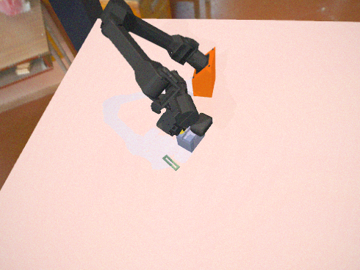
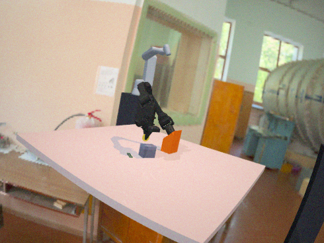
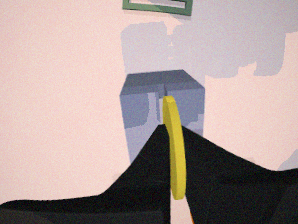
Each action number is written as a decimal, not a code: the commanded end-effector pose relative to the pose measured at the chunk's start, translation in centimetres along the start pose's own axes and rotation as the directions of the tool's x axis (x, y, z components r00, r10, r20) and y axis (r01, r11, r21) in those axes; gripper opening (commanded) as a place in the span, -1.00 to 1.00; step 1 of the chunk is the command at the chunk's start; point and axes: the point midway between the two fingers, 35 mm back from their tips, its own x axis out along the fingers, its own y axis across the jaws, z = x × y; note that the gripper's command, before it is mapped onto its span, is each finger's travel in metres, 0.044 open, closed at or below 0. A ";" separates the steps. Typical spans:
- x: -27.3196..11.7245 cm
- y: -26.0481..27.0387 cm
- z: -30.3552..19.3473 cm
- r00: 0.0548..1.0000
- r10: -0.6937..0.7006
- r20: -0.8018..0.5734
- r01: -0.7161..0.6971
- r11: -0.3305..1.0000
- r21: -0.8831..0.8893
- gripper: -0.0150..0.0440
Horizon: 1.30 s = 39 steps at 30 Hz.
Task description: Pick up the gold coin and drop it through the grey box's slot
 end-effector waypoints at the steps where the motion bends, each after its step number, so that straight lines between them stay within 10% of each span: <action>1: 0.2 0.0 -1.3 1.000 0.001 -0.006 -0.001 1.000 0.004 -0.49; 39: 0.4 -0.1 -3.0 1.000 -0.003 -0.001 0.003 1.000 0.008 -0.49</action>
